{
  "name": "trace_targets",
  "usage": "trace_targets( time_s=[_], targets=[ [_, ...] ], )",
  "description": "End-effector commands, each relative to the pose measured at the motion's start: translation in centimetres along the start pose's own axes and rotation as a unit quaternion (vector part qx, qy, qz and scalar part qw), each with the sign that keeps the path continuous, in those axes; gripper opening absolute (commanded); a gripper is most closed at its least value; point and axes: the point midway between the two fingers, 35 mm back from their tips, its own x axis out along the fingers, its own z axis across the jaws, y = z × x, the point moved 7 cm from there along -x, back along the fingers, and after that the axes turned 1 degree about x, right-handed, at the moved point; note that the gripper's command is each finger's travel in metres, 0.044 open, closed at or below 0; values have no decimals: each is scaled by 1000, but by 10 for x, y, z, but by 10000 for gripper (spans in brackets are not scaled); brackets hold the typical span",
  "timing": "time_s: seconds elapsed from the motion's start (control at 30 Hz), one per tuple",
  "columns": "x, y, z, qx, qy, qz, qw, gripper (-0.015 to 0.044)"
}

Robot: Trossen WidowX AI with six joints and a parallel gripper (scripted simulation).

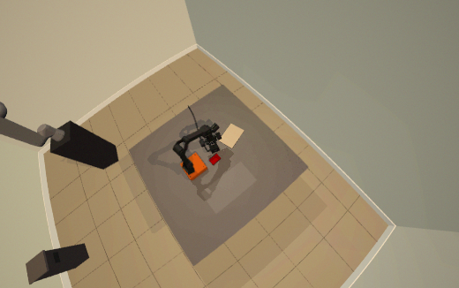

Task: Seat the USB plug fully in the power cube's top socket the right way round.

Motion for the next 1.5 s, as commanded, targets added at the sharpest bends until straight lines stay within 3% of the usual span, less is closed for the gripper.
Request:
trace_targets(
  time_s=[0.0, 0.13, 1.47],
  targets=[
    [0, 0, 0, 0, 0, 0, 1000, 46],
    [0, 0, 0, 0, 0, 0, 1000, 0],
    [-16, 0, 0, 0, 0, 0, 1000, 0]
  ],
)
